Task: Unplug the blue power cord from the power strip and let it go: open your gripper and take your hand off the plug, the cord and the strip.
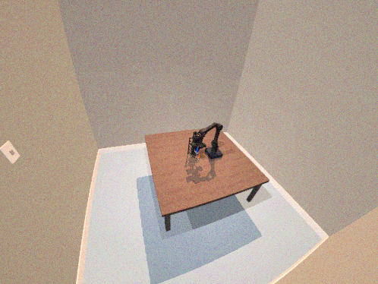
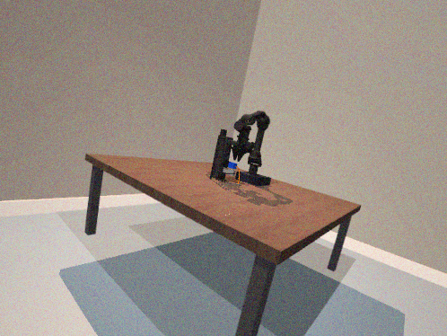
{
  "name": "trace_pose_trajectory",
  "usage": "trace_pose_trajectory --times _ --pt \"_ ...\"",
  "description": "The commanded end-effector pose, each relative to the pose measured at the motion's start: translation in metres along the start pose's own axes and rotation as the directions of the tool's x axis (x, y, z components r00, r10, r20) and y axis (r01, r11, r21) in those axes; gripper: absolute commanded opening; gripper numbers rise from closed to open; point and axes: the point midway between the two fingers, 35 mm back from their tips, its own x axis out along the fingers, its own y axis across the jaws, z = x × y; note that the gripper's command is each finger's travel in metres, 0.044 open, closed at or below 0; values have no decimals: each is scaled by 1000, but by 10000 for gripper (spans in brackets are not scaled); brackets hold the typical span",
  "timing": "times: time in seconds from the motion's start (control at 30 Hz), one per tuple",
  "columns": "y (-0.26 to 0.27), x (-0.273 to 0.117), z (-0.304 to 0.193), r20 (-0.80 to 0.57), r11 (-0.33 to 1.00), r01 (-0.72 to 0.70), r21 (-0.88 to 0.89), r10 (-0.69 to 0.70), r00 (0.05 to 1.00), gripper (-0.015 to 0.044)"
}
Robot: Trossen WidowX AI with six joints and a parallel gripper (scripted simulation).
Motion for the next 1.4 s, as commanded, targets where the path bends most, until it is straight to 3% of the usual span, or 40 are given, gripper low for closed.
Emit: trace_pose_trajectory --times 0.0,1.37 --pt "33 13 4 -30 980 -153 -125 150 988 160" --pt "30 17 -36 -35 978 -160 -131 157 987 160"
